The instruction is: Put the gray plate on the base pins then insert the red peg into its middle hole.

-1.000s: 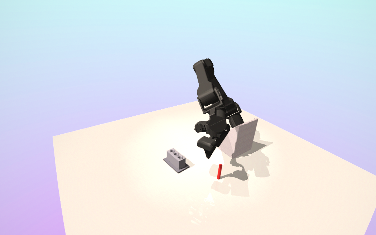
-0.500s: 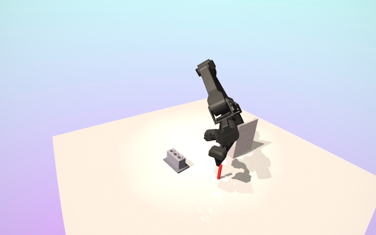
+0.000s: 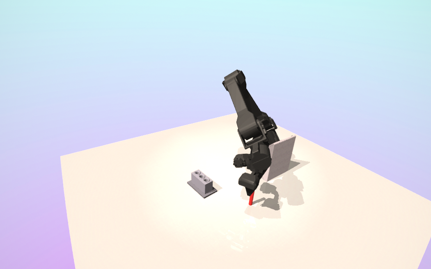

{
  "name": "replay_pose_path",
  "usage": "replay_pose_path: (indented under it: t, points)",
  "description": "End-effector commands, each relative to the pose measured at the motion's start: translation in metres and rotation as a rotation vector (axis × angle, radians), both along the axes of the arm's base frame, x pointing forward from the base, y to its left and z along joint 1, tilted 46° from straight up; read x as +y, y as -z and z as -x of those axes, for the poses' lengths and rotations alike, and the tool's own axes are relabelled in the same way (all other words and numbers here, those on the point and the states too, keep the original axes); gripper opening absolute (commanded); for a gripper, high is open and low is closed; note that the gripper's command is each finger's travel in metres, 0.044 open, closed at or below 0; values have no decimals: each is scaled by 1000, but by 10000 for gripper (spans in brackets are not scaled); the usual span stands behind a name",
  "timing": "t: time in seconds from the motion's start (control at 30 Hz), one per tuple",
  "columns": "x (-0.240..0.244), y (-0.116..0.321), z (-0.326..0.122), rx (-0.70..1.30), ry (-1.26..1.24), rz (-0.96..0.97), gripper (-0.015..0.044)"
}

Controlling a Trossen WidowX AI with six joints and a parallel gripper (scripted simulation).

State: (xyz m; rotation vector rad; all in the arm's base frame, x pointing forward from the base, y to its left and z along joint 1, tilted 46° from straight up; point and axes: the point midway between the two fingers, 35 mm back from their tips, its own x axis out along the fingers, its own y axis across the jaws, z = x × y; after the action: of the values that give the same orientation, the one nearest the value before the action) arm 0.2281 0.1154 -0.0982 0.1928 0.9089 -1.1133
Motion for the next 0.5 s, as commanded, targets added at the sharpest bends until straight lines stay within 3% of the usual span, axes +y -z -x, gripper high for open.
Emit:
replay_pose_path:
  t: [0.0, 0.47]
  points:
    - [-6, 5, -1, 2, -2, 5, 440]
    - [-23, 21, -4, 1, -2, 6, 440]
